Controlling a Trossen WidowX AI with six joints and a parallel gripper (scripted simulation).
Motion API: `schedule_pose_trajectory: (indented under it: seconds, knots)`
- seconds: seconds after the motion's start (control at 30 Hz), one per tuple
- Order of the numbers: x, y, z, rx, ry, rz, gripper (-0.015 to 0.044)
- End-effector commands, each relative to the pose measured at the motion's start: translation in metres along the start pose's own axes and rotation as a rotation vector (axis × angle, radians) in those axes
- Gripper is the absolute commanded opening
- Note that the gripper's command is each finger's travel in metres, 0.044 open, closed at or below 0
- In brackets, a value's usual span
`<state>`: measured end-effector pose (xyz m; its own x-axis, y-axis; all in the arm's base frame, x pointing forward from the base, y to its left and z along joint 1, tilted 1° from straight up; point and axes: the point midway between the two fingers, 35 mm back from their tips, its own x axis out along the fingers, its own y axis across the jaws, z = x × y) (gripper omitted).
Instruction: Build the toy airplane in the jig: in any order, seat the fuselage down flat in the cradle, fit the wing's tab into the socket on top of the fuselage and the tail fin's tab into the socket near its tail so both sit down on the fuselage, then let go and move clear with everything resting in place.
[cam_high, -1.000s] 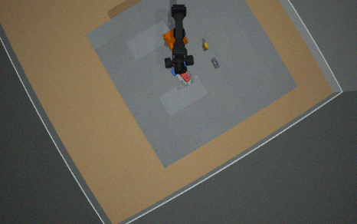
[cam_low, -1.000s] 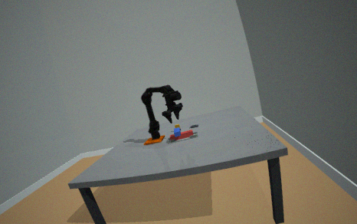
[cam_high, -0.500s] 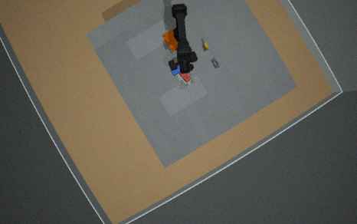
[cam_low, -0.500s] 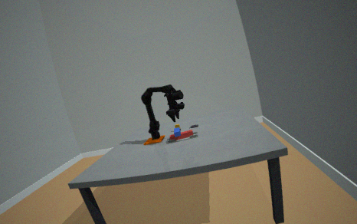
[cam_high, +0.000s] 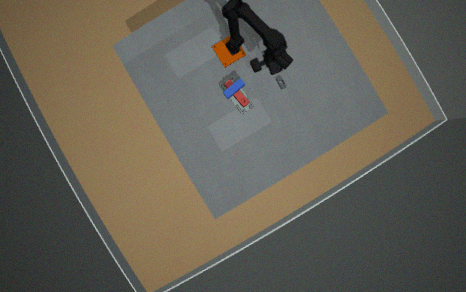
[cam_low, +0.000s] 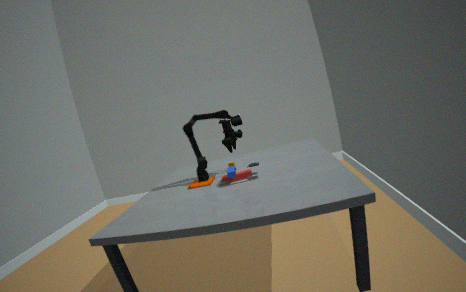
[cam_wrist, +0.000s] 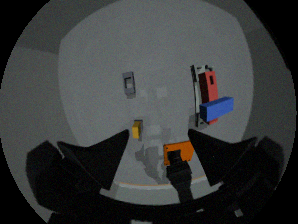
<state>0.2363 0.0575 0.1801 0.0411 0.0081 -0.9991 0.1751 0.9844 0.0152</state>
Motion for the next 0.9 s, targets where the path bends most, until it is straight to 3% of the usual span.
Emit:
schedule_pose_trajectory:
  seconds: [0.0,0.13,0.3,0.5,0.87]
  knots:
    - [0.002,0.035,-0.031,0.007,0.009,-0.005,0.0440]
    - [0.002,0.061,-0.060,0.007,0.011,-0.002,0.0440]
    - [0.004,0.062,-0.061,0.007,0.011,-0.002,0.0440]
    - [0.057,0.062,-0.062,0.007,0.011,-0.002,0.0440]
    - [0.074,0.062,-0.062,0.007,0.011,-0.002,0.0440]
